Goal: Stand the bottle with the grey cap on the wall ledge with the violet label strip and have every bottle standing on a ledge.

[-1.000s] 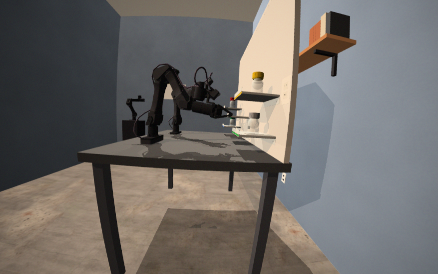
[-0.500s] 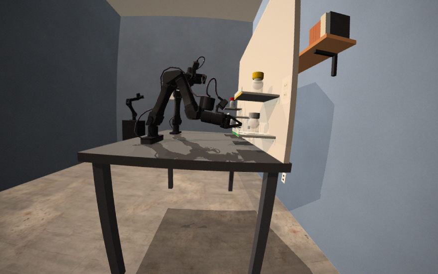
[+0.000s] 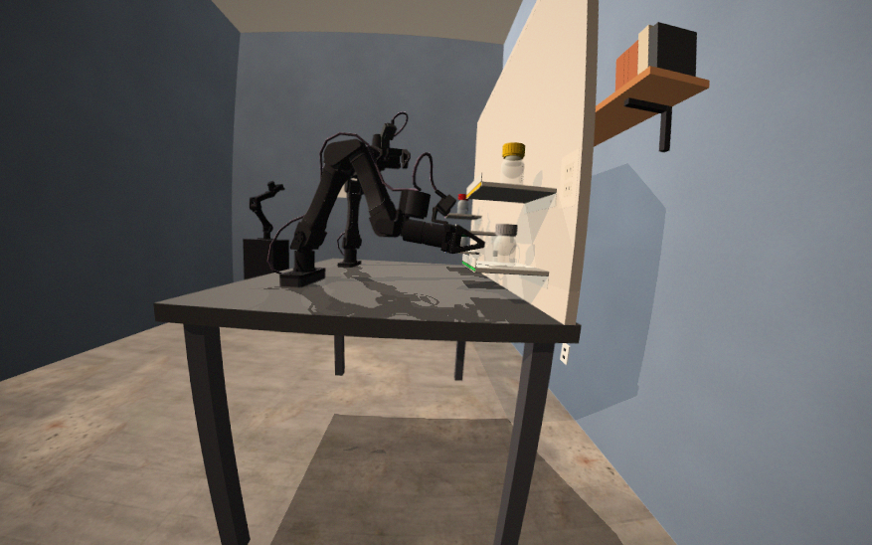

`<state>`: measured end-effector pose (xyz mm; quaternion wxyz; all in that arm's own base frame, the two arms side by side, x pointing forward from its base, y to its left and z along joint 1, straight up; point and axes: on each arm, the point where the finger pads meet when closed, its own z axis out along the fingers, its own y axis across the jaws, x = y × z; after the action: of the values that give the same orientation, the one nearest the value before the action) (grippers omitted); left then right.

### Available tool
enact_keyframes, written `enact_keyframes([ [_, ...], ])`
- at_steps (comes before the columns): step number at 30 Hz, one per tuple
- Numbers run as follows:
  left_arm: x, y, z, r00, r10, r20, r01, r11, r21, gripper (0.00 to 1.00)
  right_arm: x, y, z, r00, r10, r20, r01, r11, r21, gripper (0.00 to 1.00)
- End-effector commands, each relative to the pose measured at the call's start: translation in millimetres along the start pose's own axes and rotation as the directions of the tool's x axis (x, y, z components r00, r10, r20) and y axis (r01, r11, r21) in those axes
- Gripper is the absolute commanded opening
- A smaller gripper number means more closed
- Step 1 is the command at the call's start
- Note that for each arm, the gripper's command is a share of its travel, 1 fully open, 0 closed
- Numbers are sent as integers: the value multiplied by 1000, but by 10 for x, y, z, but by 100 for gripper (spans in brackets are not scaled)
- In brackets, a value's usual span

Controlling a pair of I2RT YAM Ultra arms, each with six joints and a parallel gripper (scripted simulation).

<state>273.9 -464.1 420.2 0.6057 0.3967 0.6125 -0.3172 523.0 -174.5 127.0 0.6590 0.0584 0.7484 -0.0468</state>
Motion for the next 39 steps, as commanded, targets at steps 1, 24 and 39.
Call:
enact_keyframes([
  [1,-85,21,-3,1000,3,10,-3,1000,-11,100,-213,11,128,999,-12,34,12,1000,1,94],
  [24,-78,10,-26,1000,1,9,-1,1000,-3,100,-250,13,443,999,-7,35,7,1000,1,94],
  [39,-78,10,-26,1000,1,9,-1,1000,-3,100,-267,11,538,999,-6,37,6,1000,-1,94],
])
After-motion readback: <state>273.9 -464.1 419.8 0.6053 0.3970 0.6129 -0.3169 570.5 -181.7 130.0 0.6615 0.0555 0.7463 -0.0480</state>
